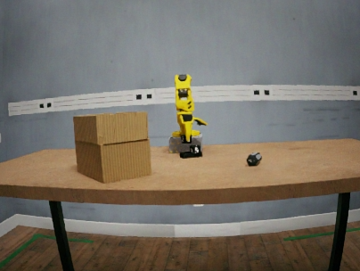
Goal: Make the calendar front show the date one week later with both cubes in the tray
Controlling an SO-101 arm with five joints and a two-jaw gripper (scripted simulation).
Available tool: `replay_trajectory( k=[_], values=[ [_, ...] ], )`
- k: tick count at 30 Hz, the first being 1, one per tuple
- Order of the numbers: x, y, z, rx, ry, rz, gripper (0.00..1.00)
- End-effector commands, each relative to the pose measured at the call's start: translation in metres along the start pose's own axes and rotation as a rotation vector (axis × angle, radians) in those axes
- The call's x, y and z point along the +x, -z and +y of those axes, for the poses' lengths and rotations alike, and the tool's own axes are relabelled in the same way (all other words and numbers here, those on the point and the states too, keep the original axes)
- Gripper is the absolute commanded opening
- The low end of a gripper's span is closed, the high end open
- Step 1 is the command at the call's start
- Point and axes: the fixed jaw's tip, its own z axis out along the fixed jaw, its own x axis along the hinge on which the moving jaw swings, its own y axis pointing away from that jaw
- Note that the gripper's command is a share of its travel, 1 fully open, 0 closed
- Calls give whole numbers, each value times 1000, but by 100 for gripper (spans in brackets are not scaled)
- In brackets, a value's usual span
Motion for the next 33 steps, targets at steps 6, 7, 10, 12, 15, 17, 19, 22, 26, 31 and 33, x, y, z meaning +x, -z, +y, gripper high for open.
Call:
replay_trajectory(
  k=[6,7,10,12,15,17,19,22,26,31,33],
  values=[
    [1,0,1,-11,2,-6,0],
    [1,0,1,-11,2,-6,0],
    [1,0,1,-11,2,-6,0],
    [1,0,1,-11,0,-6,0],
    [1,0,2,-11,-3,-6,0],
    [2,0,2,-11,-6,-6,0],
    [2,0,2,-11,-7,-6,0],
    [2,0,2,-11,-8,-6,0],
    [2,0,2,-11,-8,-6,0],
    [2,-3,2,-11,-9,-6,0],
    [2,-4,2,-11,-10,-6,0]
  ],
)
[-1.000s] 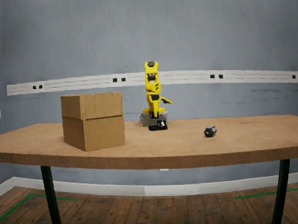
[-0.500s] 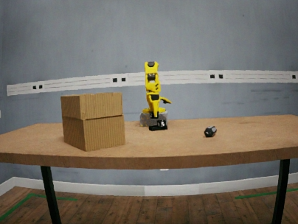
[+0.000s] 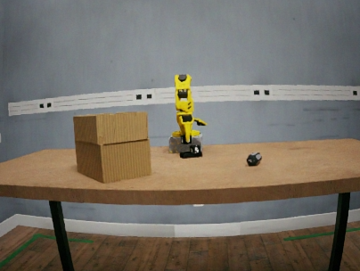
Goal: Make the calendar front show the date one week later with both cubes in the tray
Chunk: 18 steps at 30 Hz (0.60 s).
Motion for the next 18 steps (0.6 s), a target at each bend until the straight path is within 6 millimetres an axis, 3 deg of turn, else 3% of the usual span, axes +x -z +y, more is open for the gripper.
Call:
replay_trajectory(
  k=[1,18],
  values=[
    [1,-3,1,-3,-7,-3,0],
    [1,-9,3,-3,-8,-3,0]
  ],
)
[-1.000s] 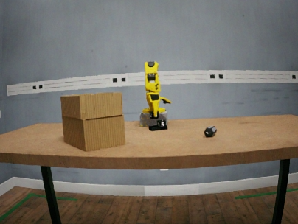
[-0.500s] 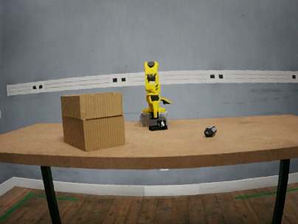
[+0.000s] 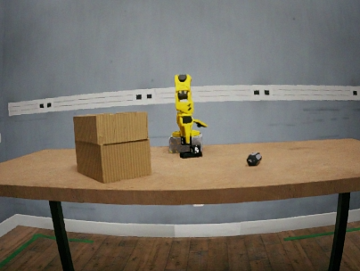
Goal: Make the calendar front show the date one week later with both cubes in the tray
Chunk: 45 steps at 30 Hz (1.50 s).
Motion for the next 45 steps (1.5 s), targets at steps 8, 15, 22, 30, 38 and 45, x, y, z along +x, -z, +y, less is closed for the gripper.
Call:
replay_trajectory(
  k=[8,15,22,30,38,45],
  values=[
    [0,-5,4,-12,-6,-6,0],
    [0,-9,4,-12,-6,-6,0],
    [0,-11,5,-12,-6,-6,0],
    [0,-13,5,-12,-6,-6,0],
    [0,-17,5,-12,-6,-6,0],
    [0,-18,5,-12,-6,-6,0]
  ],
)
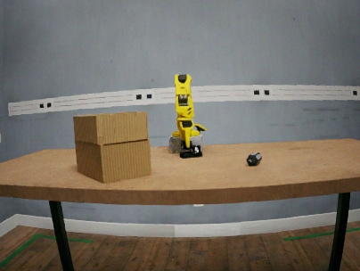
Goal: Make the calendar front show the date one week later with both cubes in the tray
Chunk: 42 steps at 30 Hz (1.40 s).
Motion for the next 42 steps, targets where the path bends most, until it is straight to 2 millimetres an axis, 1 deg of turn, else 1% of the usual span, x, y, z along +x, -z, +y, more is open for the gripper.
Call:
replay_trajectory(
  k=[1,42],
  values=[
    [0,-4,5,-18,-6,-9,0],
    [0,-21,5,-18,-6,-9,0]
  ],
)
